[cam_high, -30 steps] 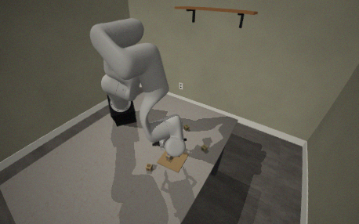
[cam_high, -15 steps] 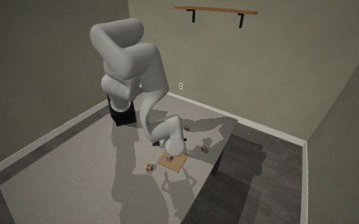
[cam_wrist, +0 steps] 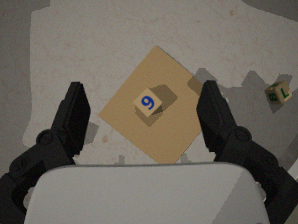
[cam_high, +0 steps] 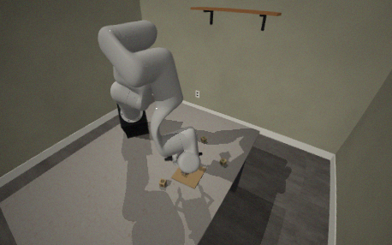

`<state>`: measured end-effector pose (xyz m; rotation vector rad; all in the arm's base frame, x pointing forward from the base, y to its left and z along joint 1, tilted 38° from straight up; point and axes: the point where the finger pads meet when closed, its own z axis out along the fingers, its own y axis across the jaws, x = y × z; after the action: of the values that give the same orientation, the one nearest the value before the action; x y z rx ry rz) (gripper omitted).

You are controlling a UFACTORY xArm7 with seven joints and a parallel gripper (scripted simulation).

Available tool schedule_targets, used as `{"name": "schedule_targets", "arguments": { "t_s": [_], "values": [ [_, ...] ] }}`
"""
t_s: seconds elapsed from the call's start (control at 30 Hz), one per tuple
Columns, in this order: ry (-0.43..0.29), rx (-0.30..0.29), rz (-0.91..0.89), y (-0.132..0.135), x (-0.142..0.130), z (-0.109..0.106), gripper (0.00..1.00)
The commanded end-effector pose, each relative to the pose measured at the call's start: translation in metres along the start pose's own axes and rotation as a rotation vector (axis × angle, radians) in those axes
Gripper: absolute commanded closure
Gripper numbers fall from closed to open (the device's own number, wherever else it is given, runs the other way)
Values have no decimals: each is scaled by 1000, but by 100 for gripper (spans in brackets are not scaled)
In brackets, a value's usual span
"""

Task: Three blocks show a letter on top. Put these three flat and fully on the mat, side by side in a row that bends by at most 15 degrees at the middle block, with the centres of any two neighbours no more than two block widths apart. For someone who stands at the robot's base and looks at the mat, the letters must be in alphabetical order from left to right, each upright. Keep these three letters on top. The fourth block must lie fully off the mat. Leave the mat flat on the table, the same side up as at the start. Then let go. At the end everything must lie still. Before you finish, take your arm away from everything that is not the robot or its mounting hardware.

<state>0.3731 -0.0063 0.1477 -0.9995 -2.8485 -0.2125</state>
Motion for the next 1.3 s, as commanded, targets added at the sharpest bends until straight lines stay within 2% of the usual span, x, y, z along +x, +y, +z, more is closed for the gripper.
{"name": "schedule_targets", "arguments": {
  "t_s": [0.0, 0.5, 0.57, 1.07, 1.13, 1.27],
  "values": [
    [1, -1, -3, -37, -15, -12, 0],
    [1, -1, -3, -37, -15, -12, 0],
    [0, -1, -2, -86, -28, -26, 0],
    [0, -1, -2, -86, -28, -26, 0],
    [-3, -1, 0, -111, -32, -32, 0],
    [-3, -1, 0, -113, -33, -32, 0]
  ]
}}
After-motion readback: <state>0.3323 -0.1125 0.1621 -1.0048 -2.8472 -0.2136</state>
